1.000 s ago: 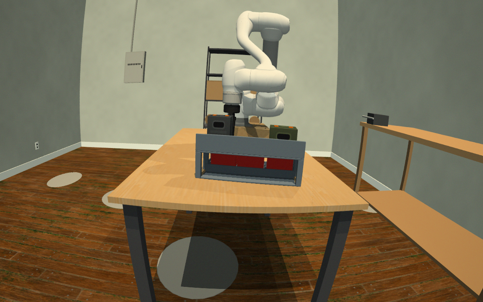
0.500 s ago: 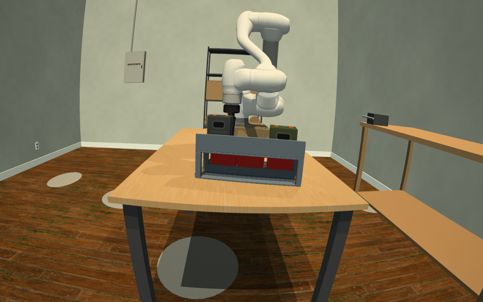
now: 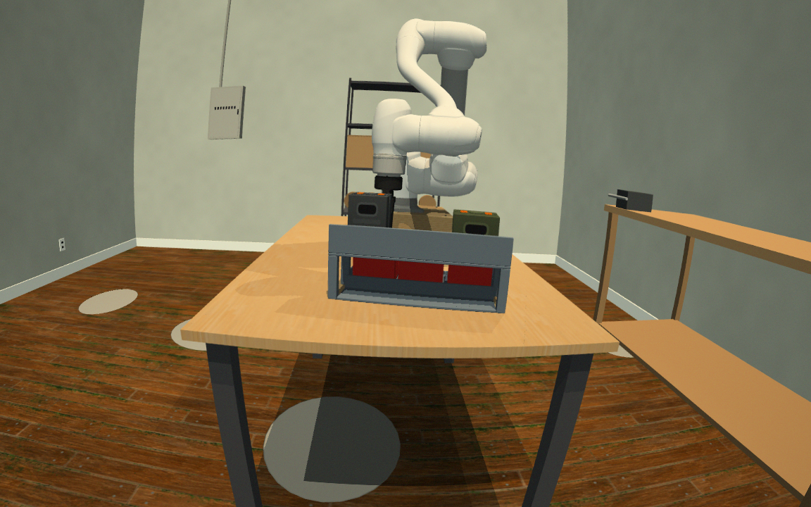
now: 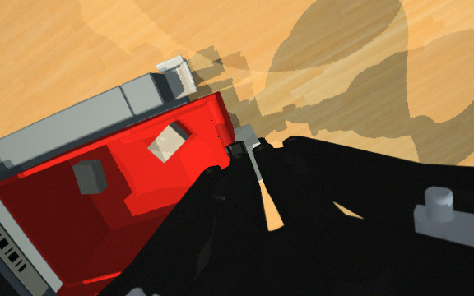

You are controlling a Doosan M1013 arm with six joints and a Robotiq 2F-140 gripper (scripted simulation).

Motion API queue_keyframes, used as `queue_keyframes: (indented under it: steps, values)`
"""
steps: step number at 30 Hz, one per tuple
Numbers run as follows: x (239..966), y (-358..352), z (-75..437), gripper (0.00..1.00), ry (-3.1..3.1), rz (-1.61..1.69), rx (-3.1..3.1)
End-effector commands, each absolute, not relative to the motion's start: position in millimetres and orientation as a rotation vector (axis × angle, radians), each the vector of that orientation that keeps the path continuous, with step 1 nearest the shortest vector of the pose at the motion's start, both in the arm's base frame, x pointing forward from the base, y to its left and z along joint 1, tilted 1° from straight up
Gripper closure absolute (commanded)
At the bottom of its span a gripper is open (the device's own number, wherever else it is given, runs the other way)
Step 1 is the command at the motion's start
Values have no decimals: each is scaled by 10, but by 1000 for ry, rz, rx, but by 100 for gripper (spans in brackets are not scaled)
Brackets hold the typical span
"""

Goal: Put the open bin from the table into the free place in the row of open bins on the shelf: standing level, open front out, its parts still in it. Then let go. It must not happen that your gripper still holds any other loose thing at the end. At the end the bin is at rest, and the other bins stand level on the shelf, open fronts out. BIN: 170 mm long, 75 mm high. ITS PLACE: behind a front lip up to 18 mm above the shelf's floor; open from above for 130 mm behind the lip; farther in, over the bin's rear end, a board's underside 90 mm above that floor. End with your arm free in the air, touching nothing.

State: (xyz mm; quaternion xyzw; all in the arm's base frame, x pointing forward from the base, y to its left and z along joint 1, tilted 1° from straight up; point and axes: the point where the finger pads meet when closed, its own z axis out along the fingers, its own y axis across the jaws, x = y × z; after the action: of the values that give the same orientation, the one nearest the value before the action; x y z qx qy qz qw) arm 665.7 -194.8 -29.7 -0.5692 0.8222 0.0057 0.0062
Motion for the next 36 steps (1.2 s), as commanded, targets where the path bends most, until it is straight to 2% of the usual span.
queue_keyframes:
  steps: [1, 36]
  values:
    - [6667, -1951, -295, 100, 2573, 18, -1781]
    - [6872, -2028, -295, 100, 2573, 18, -1781]
